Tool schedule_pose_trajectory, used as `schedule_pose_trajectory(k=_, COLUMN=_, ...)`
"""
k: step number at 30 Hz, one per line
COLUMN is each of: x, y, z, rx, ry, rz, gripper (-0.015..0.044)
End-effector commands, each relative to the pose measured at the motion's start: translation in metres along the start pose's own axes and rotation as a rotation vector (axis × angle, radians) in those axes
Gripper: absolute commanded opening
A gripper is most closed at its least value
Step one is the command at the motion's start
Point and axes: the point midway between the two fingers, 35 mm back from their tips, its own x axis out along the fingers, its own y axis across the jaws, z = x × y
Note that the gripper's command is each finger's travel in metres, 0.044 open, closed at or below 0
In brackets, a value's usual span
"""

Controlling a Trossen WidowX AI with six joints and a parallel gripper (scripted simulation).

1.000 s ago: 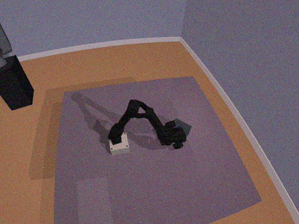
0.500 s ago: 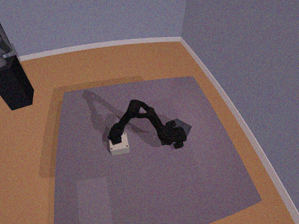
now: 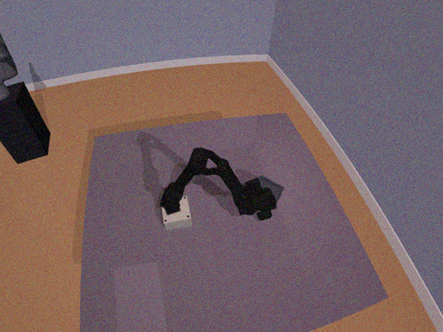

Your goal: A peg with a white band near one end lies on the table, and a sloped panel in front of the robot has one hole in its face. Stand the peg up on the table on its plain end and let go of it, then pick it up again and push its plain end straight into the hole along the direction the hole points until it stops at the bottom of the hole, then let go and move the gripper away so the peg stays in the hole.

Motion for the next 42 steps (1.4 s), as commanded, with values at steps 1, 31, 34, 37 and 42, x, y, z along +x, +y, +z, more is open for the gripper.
schedule_pose_trajectory(k=1, x=0.0, y=0.0, z=0.0, rx=0.0, ry=0.0, rz=-0.001, gripper=0.0236)
schedule_pose_trajectory(k=31, x=-0.046, y=-0.006, z=0.001, rx=0.001, ry=0.009, rz=-0.012, gripper=0.044)
schedule_pose_trajectory(k=34, x=-0.052, y=-0.006, z=0.001, rx=0.002, ry=0.01, rz=-0.013, gripper=0.044)
schedule_pose_trajectory(k=37, x=-0.057, y=-0.007, z=0.001, rx=0.002, ry=0.01, rz=-0.014, gripper=0.044)
schedule_pose_trajectory(k=42, x=-0.067, y=-0.007, z=0.0, rx=0.003, ry=0.01, rz=-0.014, gripper=0.044)
